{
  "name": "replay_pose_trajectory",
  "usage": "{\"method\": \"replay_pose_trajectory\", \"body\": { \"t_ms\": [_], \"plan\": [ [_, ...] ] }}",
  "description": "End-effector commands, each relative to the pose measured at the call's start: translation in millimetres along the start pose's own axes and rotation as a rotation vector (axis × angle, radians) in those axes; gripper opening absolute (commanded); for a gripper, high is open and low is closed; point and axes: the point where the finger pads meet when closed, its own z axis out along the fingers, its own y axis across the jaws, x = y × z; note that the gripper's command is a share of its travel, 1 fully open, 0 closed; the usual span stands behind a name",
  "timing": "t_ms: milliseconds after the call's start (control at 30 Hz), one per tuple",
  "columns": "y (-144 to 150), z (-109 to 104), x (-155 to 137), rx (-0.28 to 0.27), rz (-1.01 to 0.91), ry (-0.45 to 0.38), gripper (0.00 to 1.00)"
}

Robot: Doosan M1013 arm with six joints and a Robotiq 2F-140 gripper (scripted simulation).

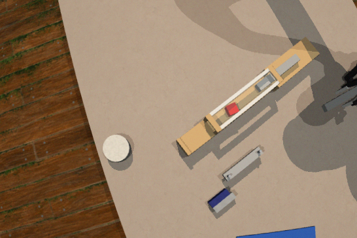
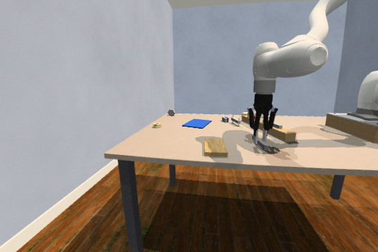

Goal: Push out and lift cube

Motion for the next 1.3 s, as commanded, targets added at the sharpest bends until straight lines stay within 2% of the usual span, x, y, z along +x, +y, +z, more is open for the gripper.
{"method": "replay_pose_trajectory", "body": {
  "t_ms": [0, 967, 1000, 1267],
  "plan": [
    [0.0, -0.2, -0.1, 0.000, 0.000, 0.000, 0.23],
    [0.0, -0.2, -0.1, 0.000, 0.000, 0.000, 0.23],
    [0.0, -0.2, -0.1, 0.000, 0.000, 0.000, 0.00],
    [0.0, -0.2, -0.1, 0.000, 0.000, 0.000, 0.00]
  ]
}}
